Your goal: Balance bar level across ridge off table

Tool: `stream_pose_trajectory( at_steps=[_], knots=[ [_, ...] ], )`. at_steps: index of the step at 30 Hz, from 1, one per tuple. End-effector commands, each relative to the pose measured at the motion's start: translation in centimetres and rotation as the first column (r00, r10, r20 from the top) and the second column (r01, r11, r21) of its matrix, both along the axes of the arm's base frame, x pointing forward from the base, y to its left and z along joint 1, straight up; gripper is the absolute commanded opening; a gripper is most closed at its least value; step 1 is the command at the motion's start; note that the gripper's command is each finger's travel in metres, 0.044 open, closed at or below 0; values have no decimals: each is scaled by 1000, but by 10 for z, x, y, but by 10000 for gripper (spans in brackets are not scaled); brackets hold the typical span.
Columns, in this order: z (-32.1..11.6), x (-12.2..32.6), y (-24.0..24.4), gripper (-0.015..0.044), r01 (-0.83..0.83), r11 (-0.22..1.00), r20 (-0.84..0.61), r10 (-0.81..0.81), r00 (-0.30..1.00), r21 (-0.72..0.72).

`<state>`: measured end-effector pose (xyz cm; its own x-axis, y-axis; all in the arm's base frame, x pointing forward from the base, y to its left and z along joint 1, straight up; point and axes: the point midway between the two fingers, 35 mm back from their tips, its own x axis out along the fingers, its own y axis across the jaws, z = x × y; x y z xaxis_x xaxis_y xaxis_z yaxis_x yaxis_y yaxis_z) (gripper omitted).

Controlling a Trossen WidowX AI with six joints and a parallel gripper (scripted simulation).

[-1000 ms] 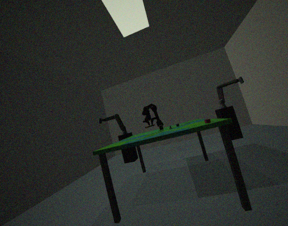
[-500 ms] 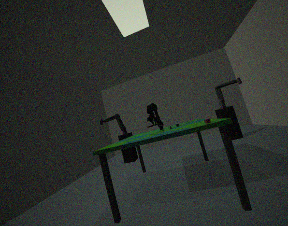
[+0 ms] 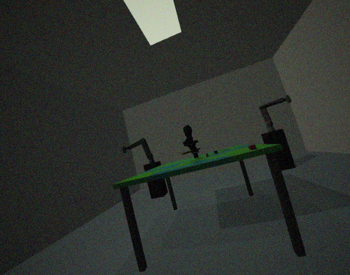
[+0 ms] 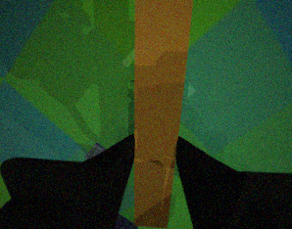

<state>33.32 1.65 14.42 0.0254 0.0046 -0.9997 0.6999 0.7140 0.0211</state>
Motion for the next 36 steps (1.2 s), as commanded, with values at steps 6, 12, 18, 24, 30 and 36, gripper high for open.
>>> stream_pose_trajectory(
  at_steps=[6,12,18,24,30,36],
  knots=[
    [2,2,36,0,159,987,5,-159,987,5],
    [3,1,59,0,254,967,3,-254,967,10],
    [3,-1,82,0,346,938,1,-346,938,15],
    [3,-4,105,0,434,900,-3,-434,901,19],
    [4,-7,127,0,514,858,-6,-514,858,23],
    [4,-10,149,0,589,808,-10,-589,808,26]
  ],
)
